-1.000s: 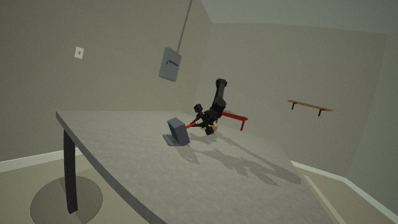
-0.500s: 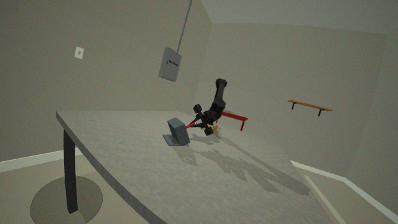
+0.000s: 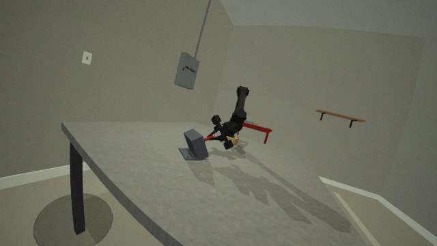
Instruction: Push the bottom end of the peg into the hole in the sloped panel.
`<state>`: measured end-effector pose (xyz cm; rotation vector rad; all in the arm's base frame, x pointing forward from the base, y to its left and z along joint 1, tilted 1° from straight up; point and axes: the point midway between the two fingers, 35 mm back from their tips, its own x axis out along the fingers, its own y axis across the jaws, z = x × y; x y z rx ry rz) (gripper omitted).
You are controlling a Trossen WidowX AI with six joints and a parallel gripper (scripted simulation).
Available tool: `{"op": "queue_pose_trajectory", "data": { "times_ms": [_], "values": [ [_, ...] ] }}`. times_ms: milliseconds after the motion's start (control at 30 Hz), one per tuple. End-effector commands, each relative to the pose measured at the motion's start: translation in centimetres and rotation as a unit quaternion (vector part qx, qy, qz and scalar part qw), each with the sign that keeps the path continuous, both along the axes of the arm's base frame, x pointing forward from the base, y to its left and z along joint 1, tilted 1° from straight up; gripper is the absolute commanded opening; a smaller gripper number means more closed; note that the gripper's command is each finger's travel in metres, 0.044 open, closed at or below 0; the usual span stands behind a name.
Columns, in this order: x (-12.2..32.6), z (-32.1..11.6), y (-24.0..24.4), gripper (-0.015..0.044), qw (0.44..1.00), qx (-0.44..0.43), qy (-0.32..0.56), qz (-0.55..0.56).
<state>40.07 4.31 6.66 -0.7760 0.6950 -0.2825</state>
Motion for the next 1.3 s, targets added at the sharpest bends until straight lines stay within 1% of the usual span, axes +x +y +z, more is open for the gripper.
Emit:
{"op": "queue_pose_trajectory", "data": {
  "times_ms": [0, 1267],
  "values": [
    [0.2, -0.3, 0.0, 0.0, 1.0, -0.001, 0.004, 0.003],
    [1.8, -1.3, -1.1, 0.0, 1.0, -0.002, 0.003, 0.003]
  ]
}}
